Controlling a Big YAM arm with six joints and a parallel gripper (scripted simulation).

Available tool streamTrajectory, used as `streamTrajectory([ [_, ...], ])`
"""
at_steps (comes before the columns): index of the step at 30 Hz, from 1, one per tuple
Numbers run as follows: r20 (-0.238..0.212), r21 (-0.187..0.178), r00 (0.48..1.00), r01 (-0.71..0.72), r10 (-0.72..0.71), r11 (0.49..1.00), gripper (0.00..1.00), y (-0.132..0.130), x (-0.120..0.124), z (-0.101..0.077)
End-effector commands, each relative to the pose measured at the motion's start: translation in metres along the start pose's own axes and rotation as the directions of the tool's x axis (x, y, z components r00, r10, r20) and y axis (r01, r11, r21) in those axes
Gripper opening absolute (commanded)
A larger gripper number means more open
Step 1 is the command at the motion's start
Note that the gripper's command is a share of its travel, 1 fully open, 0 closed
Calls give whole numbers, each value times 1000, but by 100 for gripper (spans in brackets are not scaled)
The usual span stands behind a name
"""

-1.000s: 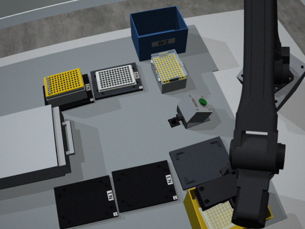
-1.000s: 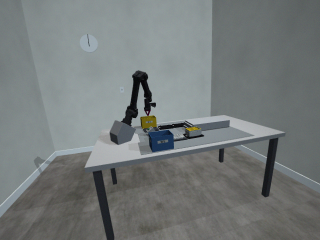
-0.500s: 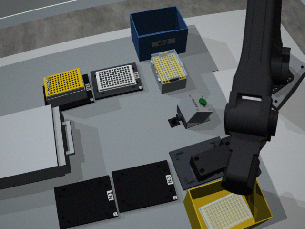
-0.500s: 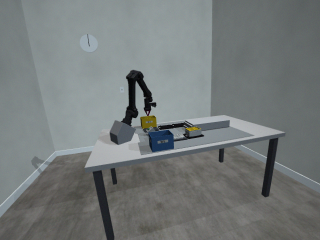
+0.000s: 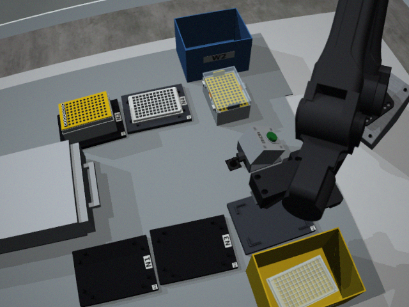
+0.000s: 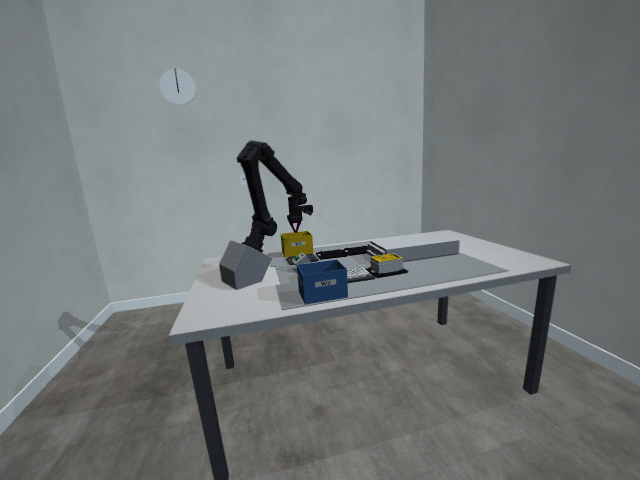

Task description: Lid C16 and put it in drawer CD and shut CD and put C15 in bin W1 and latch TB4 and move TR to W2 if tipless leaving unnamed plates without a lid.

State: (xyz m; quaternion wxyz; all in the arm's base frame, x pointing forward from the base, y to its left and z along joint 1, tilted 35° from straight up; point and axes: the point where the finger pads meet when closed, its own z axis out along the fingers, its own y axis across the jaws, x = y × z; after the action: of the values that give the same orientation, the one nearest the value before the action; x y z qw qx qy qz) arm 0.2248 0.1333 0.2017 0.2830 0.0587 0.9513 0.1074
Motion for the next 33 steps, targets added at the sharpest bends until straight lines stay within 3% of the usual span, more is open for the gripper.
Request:
streamTrajectory([
  [1, 13, 2, 1000, 22, -22, 1000, 0, -10, 0, -5],
  [33, 14, 9, 1000, 27, -27, 1000, 0, -121, 29, -18],
])
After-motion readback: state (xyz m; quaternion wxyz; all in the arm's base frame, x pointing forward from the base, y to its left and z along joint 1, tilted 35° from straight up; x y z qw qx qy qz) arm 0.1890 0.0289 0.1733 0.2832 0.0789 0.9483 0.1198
